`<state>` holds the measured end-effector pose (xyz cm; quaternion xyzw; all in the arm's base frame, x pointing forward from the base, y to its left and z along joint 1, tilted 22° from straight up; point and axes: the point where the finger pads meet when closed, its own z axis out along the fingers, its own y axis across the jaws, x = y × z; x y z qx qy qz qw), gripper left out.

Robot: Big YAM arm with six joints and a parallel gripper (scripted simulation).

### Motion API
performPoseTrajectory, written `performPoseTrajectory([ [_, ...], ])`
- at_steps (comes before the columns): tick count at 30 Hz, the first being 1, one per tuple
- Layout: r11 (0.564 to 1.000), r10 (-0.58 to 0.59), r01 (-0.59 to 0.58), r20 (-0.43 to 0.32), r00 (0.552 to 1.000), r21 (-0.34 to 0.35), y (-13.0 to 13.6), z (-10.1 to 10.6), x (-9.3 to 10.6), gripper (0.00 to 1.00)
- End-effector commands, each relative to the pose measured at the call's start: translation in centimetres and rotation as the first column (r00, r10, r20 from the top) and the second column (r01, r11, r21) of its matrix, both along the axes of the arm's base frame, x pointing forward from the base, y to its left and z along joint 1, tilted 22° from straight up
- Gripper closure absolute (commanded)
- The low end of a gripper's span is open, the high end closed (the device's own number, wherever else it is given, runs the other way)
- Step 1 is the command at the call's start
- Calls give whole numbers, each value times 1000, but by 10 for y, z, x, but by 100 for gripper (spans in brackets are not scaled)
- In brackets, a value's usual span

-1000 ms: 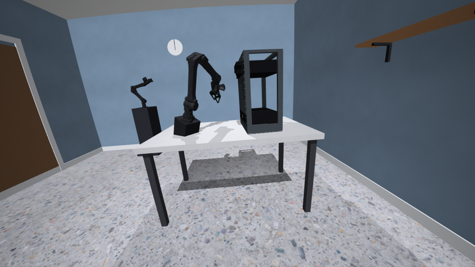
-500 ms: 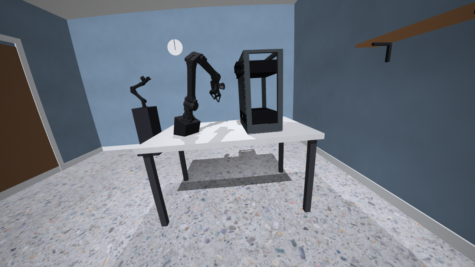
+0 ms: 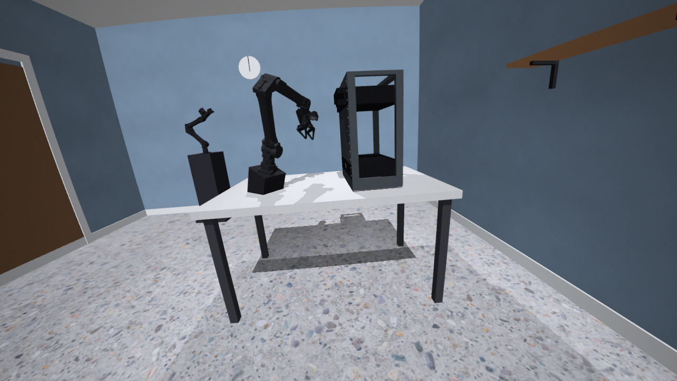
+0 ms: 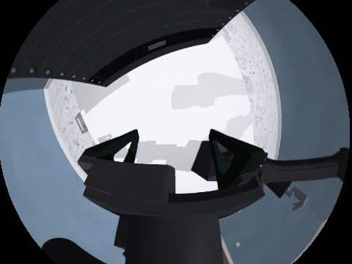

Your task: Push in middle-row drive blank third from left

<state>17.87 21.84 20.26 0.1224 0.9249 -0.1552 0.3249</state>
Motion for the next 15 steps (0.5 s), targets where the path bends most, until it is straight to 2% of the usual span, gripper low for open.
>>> performPoseTrajectory([
  [1,998,5,-8,47,999,69,1,8,-3,0],
  [7,976,-3,-32,160,987,213,-12,34,-2,0],
  [14,910,-42,-93,314,948,404,-31,73,-1,0],
  [15,910,-42,-93,314,948,404,-31,73,-1,0],
])
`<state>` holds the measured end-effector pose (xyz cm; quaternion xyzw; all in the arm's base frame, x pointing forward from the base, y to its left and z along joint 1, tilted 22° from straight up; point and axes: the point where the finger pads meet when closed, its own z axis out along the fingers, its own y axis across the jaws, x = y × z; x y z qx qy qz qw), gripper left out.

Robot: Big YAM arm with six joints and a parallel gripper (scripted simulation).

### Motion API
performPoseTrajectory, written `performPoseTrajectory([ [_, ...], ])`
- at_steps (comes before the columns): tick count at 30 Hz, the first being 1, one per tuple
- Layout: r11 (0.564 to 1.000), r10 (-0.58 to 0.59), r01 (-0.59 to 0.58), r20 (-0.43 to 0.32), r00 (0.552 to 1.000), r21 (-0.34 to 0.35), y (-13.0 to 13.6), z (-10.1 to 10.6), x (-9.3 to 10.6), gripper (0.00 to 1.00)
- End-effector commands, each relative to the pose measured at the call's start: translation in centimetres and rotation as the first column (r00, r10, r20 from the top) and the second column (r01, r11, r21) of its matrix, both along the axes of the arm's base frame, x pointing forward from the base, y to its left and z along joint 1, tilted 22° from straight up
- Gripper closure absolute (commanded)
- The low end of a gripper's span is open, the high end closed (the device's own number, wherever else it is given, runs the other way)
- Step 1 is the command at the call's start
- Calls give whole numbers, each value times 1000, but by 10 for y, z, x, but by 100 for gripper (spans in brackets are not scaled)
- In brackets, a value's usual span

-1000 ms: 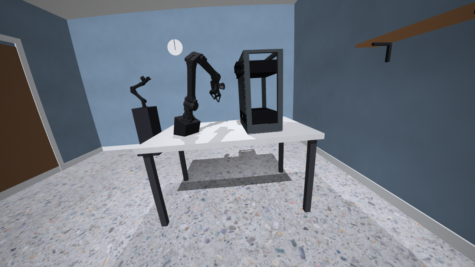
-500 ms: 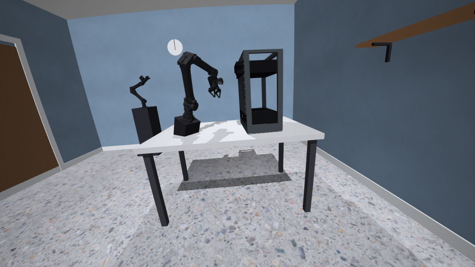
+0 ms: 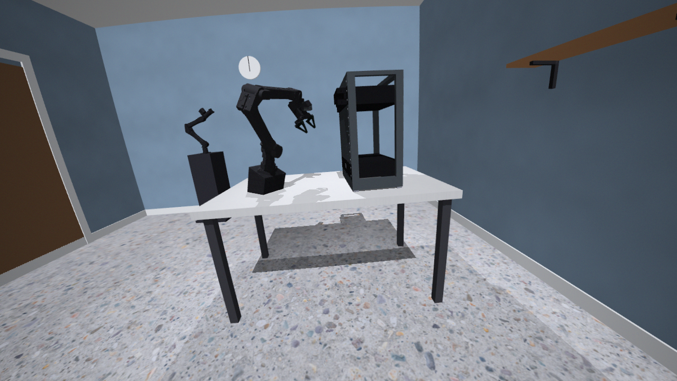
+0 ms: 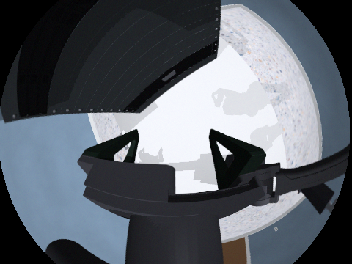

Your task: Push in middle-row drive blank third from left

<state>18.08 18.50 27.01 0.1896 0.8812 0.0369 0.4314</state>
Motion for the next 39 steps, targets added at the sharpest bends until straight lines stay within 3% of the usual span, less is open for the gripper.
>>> performPoseTrajectory([
  [1,998,7,-9,29,1000,65,3,5,-3,0],
  [9,945,-4,-78,248,969,317,-23,57,-3,0],
  [10,945,-4,-78,248,969,317,-23,57,-3,0],
  [16,862,-56,-153,391,919,483,-42,93,-2,0],
  [18,862,-56,-153,391,919,483,-42,93,-2,0],
  [30,736,-165,-248,522,837,630,-67,134,2,0],
  [39,671,-215,-305,571,792,676,-77,153,2,0],
])
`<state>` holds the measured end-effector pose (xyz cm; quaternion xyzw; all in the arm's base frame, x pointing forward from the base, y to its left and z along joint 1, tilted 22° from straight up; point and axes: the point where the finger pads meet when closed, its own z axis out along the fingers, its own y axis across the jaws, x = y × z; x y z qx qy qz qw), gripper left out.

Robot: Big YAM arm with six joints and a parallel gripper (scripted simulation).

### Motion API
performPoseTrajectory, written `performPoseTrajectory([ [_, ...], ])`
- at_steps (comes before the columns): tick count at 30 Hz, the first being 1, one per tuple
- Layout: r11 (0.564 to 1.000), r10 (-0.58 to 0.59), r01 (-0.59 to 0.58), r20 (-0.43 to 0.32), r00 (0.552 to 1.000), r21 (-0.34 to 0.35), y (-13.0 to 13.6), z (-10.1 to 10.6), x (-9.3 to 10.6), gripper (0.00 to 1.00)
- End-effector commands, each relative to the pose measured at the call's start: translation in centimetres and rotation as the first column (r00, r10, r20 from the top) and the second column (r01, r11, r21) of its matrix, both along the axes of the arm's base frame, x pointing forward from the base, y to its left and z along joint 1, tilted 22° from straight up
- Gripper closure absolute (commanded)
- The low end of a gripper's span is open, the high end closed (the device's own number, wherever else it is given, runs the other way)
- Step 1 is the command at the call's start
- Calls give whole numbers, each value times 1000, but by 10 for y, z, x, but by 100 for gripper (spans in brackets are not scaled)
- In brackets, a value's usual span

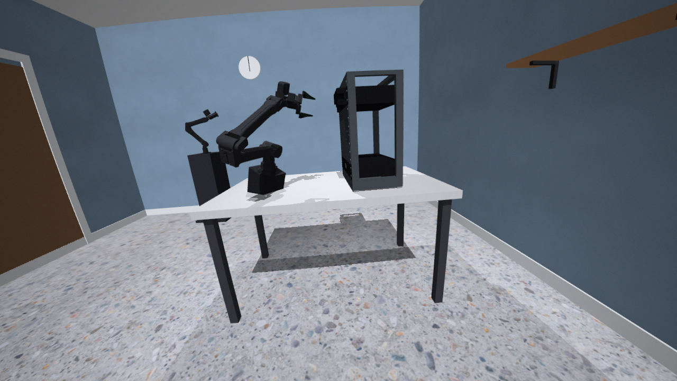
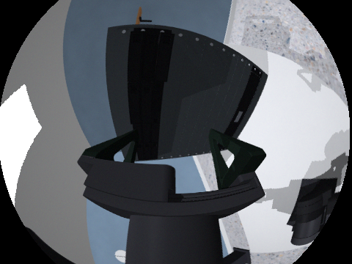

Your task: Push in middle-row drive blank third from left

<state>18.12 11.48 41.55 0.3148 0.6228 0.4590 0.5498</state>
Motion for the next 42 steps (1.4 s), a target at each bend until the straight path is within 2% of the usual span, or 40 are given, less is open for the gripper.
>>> performPoseTrajectory([
  [1,1000,-15,15,74,997,4,-8,10,2,0],
  [7,996,-19,7,139,990,86,-15,25,2,0],
  [13,992,-22,0,173,985,122,-16,32,4,0],
  [17,985,-29,-7,206,978,172,-23,41,2,0],
  [27,978,-35,-15,235,971,206,-26,48,2,0],
  [42,979,-31,-19,235,972,205,-25,48,2,0],
])
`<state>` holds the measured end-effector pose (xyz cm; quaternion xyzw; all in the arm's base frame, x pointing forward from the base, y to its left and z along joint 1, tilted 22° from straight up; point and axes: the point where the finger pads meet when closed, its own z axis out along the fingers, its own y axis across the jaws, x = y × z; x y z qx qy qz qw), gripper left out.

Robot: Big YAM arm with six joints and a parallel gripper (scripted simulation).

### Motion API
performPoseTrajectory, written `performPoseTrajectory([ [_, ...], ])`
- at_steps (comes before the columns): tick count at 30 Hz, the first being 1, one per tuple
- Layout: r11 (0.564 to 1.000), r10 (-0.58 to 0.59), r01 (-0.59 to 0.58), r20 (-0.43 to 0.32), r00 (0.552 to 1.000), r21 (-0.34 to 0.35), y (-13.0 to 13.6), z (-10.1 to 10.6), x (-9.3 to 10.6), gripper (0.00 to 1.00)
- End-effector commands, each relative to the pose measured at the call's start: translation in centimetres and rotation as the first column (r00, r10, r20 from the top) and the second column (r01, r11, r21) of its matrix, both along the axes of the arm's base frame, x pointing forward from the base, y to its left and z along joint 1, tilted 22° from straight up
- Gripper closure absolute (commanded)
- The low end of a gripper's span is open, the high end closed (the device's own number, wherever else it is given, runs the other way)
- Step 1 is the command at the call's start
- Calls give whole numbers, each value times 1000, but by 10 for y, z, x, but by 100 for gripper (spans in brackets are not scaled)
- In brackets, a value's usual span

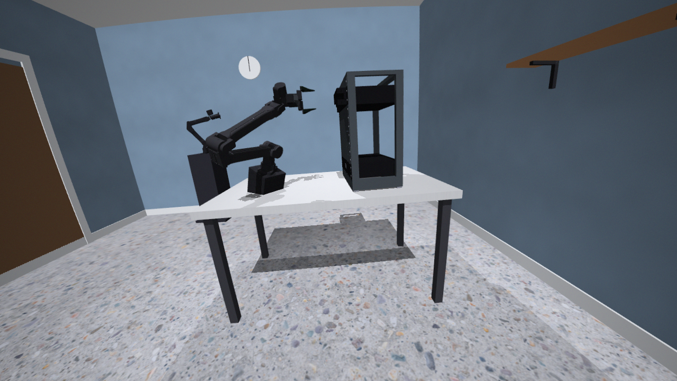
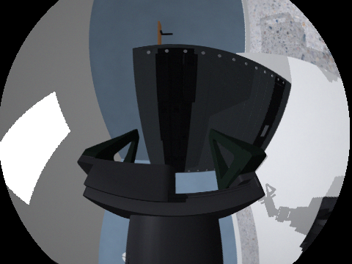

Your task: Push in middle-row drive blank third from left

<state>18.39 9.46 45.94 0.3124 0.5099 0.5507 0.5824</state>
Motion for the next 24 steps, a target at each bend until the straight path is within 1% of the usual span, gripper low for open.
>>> performPoseTrajectory([
  [1,1000,-9,8,13,1000,14,-5,4,-1,0],
  [6,1000,-9,9,13,1000,14,-4,4,-1,0],
  [8,1000,-7,7,6,1000,20,0,6,2,0],
  [12,998,-7,5,26,1000,65,2,31,6,0],
  [20,998,-7,5,33,999,67,48,38,40,0],
  [22,998,-7,5,33,999,67,48,38,40,0],
  [24,998,-7,4,34,999,68,57,39,46,0],
])
